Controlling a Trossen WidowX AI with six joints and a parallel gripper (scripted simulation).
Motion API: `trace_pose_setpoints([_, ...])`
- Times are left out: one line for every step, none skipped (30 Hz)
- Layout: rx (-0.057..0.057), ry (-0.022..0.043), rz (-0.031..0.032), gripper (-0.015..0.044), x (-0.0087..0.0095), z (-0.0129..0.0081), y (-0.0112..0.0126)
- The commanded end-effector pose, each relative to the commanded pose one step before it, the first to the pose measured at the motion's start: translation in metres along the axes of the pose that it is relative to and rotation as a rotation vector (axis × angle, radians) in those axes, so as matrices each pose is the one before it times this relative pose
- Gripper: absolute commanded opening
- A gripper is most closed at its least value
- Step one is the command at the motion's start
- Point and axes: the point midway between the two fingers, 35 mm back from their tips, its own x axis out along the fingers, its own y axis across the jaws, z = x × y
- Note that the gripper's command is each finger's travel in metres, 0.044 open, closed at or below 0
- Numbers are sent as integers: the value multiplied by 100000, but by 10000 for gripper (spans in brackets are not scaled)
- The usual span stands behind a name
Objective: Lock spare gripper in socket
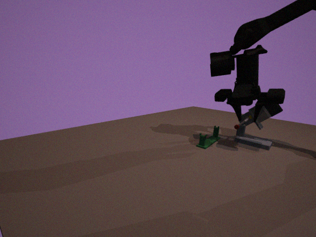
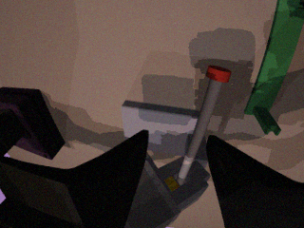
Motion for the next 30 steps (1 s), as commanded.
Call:
trace_pose_setpoints([144, -182, -111, 200, -951, 412, 28])
trace_pose_setpoints([-156, 121, 117, 200, -235, 102, 48])
trace_pose_setpoints([-155, 123, 120, 200, -235, 102, 48])
trace_pose_setpoints([-159, 122, 117, 200, -236, 102, 48])
trace_pose_setpoints([-157, 123, 117, 200, -237, 102, 47])
trace_pose_setpoints([-160, 124, 117, 200, -237, 102, 47])
trace_pose_setpoints([-158, 124, 116, 200, -237, 102, 46])
trace_pose_setpoints([-159, 126, 118, 200, -238, 102, 45])
trace_pose_setpoints([-160, 125, 116, 200, -237, 102, 45])
trace_pose_setpoints([-159, 130, 122, 200, -237, 102, 45])
trace_pose_setpoints([-163, 127, 117, 200, -237, 102, 44])
trace_pose_setpoints([-159, 129, 118, 200, -237, 102, 43])
trace_pose_setpoints([-121, 100, 94, 200, -179, 76, 33])
trace_pose_setpoints([-124, 89, 76, 200, -176, 77, 30])
trace_pose_setpoints([-137, 86, 64, 200, -192, 86, 30])
trace_pose_setpoints([-145, 93, 68, 200, -204, 90, 32])
trace_pose_setpoints([-144, 103, 82, 200, -207, 88, 35])
trace_pose_setpoints([-136, 110, 94, 200, -203, 84, 35])
trace_pose_setpoints([-343, 373, 275, 226, 655, -267, 10])
trace_pose_setpoints([0, 0, 0, 253, 0, 0, 0])
trace_pose_setpoints([0, 0, 0, 279, 0, 0, 0])
trace_pose_setpoints([0, 0, 0, 305, 0, 0, 0])
trace_pose_setpoints([0, 0, 0, 331, 0, 0, 0])
trace_pose_setpoints([0, 0, 0, 358, 0, 0, 0])
trace_pose_setpoints([0, 0, 0, 384, 0, 0, 0])
trace_pose_setpoints([0, 0, 0, 410, 0, 0, 0])
trace_pose_setpoints([0, 0, 0, 436, 0, 0, 0])
trace_pose_setpoints([0, 0, 0, 440, 0, 0, 0])
trace_pose_setpoints([0, 0, 0, 440, 0, 0, 0])
trace_pose_setpoints([0, 0, 0, 440, 0, 0, 0])
